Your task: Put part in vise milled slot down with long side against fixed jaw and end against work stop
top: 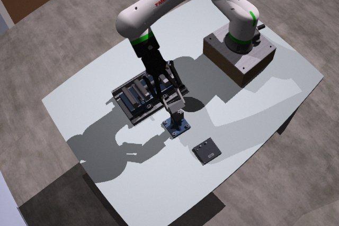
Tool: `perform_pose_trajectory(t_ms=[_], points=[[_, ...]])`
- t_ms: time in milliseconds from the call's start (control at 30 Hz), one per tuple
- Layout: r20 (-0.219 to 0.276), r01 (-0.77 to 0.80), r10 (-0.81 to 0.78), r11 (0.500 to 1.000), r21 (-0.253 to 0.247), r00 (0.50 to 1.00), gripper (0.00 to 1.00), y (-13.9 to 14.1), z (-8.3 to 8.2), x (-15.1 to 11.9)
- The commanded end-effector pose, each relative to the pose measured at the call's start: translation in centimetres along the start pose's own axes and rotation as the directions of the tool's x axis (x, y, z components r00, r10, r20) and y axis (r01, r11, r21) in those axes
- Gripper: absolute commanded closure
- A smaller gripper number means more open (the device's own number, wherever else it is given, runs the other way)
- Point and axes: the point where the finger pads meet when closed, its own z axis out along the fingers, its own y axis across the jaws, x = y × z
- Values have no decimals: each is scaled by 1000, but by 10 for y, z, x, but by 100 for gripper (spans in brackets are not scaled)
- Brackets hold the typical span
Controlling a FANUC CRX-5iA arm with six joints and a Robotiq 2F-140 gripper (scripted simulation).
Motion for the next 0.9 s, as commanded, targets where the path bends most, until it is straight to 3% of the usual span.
perform_pose_trajectory(t_ms=[0, 867], points=[[0, 0, 0, 1000, 0, 1000, 100, 0, 0, 0], [-17, 0, 0, 1000, 0, 1000, 100, 0, 0, 0]])
